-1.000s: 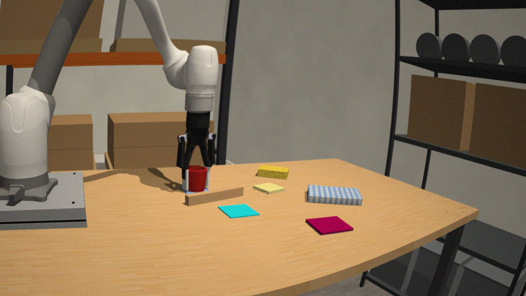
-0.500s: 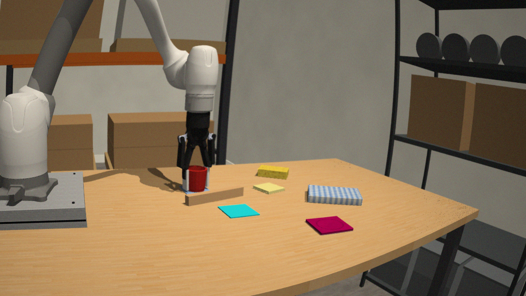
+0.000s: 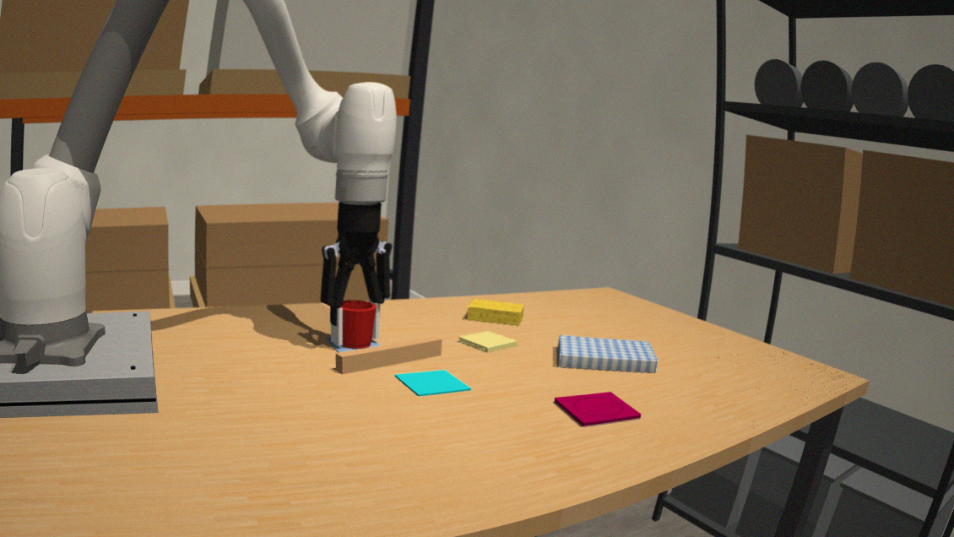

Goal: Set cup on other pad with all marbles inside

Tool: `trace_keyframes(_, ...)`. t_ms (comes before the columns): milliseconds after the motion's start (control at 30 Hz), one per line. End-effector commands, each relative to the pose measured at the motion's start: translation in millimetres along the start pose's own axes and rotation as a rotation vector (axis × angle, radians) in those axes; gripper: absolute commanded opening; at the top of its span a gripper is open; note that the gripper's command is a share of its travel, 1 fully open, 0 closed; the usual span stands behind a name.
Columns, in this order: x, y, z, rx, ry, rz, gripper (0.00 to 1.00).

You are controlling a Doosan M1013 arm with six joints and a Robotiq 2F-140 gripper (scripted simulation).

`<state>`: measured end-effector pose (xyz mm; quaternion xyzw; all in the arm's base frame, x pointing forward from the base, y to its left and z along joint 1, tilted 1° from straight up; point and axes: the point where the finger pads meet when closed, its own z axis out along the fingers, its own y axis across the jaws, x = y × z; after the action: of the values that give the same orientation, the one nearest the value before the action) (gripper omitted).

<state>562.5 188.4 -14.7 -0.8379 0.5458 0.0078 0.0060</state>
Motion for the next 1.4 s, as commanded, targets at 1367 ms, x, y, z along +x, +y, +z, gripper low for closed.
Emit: trace_keyframes(1367,-2.6,2.0,-45.9,-0.003,-0.004,0.003,0.49)
